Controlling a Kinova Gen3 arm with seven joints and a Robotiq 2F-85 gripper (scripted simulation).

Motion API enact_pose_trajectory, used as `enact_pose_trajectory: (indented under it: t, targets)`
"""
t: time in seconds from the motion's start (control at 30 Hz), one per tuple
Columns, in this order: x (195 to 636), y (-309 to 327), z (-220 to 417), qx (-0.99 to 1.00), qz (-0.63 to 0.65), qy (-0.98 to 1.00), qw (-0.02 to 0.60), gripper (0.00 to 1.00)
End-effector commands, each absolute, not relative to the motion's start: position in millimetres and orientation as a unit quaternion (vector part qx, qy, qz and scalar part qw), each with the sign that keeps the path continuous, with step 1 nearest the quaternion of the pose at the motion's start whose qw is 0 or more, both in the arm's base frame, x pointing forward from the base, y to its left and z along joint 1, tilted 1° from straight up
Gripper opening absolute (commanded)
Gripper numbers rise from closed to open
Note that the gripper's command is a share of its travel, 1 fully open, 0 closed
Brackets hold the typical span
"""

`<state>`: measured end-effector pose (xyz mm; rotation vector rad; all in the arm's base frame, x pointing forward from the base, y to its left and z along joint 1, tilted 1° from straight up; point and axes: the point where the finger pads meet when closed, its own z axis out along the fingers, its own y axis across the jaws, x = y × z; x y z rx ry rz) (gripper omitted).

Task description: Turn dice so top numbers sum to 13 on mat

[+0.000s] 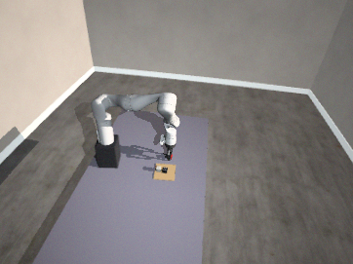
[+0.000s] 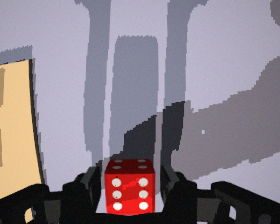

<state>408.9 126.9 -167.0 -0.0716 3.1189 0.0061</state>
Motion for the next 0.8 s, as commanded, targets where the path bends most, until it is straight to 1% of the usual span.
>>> enact_pose_trajectory:
  t: [0.0, 0.33, 0.37, 0.77]
  targets:
    - [409.5, 127.0, -166.3, -0.023, 0.002, 1.0, 0.012, 0.46]
    - [409.5, 127.0, -166.3, -0.023, 0.002, 1.0, 0.012, 0.46]
    - [409.5, 127.0, -166.3, -0.023, 0.002, 1.0, 0.012, 0.26]
    - [409.5, 127.0, -166.3, -0.023, 0.002, 1.0, 0.012, 0.26]
